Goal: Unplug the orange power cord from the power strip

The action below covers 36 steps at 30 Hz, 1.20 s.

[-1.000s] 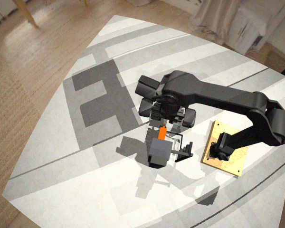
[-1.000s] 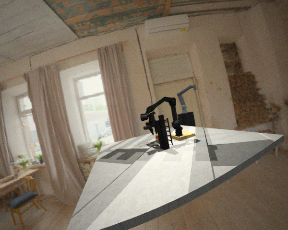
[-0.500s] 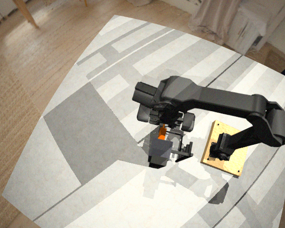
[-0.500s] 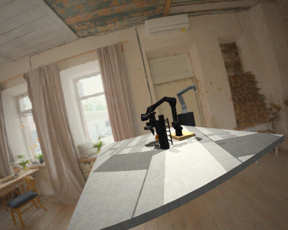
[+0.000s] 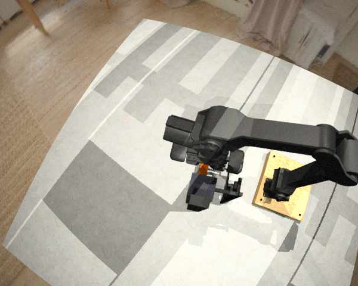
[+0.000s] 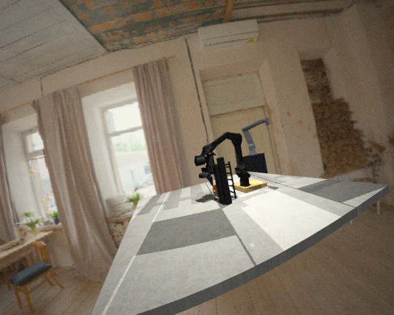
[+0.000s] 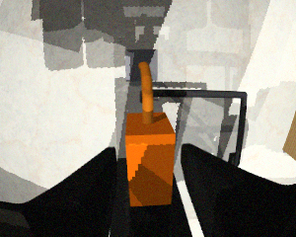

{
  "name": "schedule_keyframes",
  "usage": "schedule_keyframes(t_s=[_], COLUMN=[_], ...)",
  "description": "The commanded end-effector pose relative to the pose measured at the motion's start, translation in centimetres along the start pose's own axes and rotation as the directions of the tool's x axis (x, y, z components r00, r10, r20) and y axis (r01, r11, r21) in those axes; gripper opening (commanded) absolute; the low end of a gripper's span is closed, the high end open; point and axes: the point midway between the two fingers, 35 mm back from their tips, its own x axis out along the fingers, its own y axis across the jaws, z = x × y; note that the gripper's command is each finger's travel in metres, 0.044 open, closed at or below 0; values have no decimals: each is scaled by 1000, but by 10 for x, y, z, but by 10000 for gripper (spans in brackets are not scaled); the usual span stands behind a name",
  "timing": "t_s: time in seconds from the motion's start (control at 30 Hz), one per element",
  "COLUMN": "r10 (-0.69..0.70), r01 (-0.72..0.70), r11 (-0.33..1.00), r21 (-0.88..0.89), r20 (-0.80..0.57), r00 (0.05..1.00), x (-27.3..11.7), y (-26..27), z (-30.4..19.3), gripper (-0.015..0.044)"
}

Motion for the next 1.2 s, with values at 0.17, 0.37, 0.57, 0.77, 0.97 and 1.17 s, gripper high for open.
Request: schedule_keyframes(t_s=[0.17,0.37,0.57,0.77,0.97,1.17], r10=[-2,-2,-1,-1,-1,-1], r01=[2,2,1,1,1,1], r11=[1000,1000,1000,1000,1000,1000], r21=[5,5,1,1,1,2], r20=[-2,-2,0,0,1,1], r00=[1000,1000,1000,1000,1000,1000], x=[6,12,9,9,9,9], y=[-1,-1,0,0,0,1], z=[-2,-2,-2,-2,3,13], gripper=[160,160,42,2,0,0])
